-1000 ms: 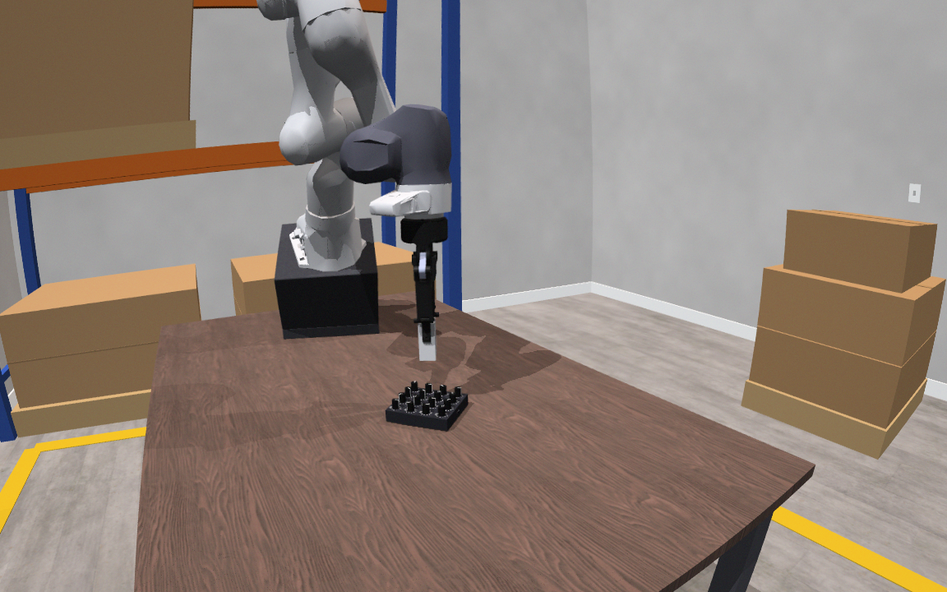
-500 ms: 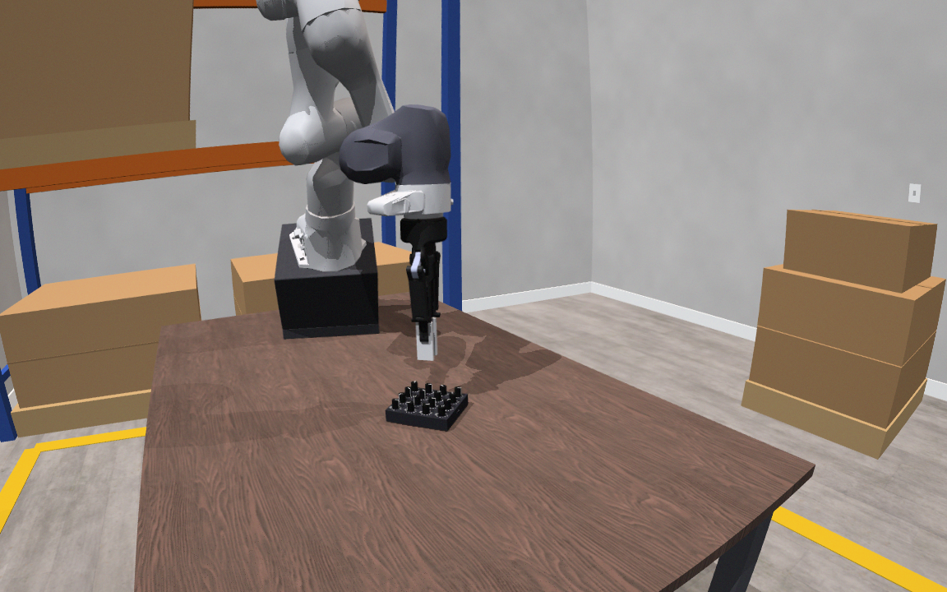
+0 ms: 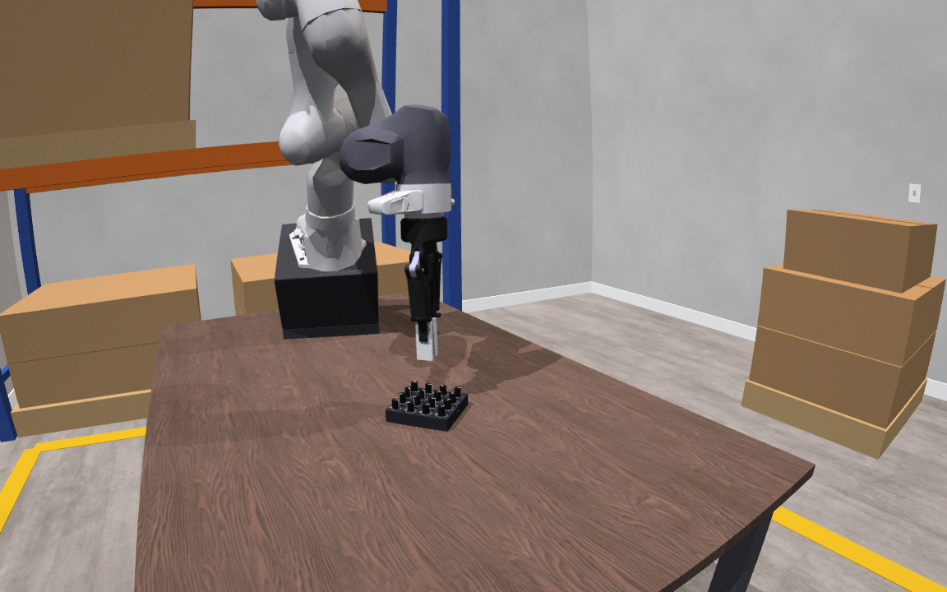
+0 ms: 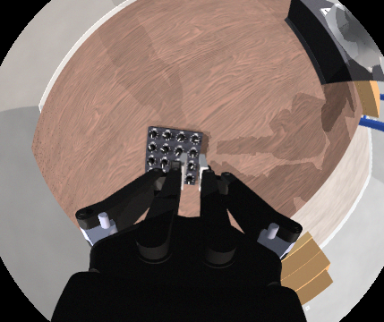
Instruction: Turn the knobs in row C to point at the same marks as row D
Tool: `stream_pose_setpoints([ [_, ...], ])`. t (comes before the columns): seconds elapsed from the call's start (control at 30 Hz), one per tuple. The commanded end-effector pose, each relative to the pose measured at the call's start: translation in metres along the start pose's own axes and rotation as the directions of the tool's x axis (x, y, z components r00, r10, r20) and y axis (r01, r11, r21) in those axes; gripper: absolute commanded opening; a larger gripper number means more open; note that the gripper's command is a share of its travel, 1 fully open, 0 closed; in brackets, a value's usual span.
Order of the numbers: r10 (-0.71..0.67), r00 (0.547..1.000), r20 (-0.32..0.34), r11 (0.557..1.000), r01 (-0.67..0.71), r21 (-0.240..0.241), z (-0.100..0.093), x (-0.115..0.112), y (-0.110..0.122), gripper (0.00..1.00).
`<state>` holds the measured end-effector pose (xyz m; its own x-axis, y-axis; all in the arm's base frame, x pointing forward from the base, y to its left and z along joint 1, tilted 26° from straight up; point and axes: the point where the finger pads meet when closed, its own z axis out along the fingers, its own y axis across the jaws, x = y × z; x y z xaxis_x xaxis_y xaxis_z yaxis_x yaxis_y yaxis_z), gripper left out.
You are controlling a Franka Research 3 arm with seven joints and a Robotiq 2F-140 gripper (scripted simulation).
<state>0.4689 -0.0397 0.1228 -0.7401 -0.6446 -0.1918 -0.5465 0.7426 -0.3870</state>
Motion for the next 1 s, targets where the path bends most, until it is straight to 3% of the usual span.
stream_pose_setpoints([
  [0.0,0.037,0.999,0.003,0.999,-0.037,0.006,-0.0001,0.0009,-0.0004,0.12],
  [0.97,0.037,0.999,0.002,0.999,-0.037,0.006,0.0057,0.0009,-0.0005,0.12],
])
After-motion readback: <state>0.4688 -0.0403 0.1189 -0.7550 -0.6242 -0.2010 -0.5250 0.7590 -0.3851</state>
